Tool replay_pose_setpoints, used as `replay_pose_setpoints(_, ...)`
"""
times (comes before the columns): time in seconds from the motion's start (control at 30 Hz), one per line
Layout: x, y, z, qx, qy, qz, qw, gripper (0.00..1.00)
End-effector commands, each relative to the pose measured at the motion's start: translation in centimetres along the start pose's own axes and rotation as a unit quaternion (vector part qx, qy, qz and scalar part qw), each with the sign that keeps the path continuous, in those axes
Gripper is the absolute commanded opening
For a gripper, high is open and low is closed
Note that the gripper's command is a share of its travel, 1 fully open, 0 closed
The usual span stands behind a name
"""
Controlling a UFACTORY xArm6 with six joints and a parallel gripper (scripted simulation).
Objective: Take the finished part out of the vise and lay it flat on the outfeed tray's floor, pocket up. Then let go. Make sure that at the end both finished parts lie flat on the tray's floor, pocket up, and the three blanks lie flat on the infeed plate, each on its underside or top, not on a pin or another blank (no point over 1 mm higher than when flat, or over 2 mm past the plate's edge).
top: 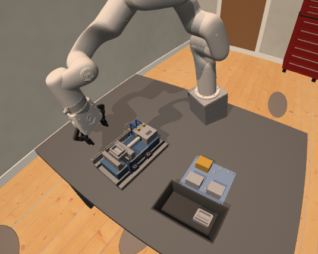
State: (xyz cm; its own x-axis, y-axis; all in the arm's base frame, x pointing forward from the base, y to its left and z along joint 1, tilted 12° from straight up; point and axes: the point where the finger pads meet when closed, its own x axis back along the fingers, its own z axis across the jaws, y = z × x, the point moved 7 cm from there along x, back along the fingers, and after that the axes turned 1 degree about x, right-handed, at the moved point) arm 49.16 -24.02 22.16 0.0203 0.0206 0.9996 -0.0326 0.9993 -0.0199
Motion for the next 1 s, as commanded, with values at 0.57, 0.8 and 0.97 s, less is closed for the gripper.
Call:
replay_pose_setpoints(0.57, 0.0, 7.2, 2.8, -0.086, -0.104, 0.040, 0.990, 0.00)
replay_pose_setpoints(0.8, 0.0, 7.2, 2.8, -0.086, -0.104, 0.040, 0.990, 0.00)
replay_pose_setpoints(0.97, 0.0, 7.2, 2.8, -0.086, -0.104, 0.040, 0.990, 0.00)
